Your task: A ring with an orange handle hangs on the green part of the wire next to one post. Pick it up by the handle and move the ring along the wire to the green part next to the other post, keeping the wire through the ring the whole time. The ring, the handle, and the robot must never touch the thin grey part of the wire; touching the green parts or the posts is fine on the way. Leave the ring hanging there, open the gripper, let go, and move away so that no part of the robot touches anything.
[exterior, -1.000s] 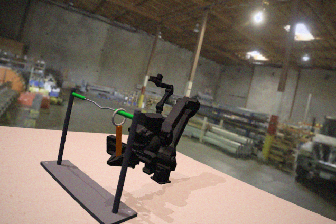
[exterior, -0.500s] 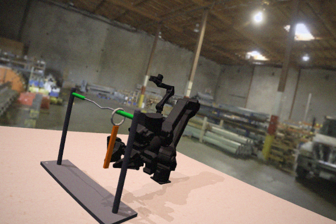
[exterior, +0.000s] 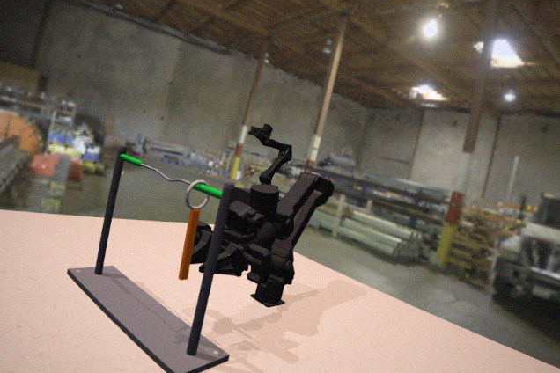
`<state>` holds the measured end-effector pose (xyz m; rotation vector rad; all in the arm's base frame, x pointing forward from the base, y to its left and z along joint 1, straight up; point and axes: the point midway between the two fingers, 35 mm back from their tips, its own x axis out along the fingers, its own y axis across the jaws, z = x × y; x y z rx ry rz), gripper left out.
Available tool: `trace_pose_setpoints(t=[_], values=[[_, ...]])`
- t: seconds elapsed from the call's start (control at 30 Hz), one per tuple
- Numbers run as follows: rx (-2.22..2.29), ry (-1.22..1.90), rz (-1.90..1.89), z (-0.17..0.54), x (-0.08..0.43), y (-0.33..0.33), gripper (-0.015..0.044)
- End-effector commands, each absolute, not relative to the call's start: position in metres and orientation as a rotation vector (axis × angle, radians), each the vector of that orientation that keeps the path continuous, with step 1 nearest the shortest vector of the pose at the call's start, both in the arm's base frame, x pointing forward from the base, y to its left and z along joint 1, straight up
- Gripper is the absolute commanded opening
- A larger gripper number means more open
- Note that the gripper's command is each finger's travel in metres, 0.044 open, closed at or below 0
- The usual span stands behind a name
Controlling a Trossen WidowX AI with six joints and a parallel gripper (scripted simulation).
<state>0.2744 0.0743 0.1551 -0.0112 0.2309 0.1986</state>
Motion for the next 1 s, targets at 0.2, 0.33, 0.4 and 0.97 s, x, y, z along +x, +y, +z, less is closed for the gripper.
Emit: trace_pose_setpoints(t=[0.2, 0.33, 0.4, 0.97], values=[[-0.007, 0.231, 0.194, 0.157, 0.258, 0.07, 0.016], [-0.006, 0.232, 0.193, 0.158, 0.252, 0.069, 0.016], [-0.006, 0.232, 0.193, 0.158, 0.25, 0.068, 0.016], [-0.006, 0.232, 0.193, 0.158, 0.25, 0.068, 0.016]])
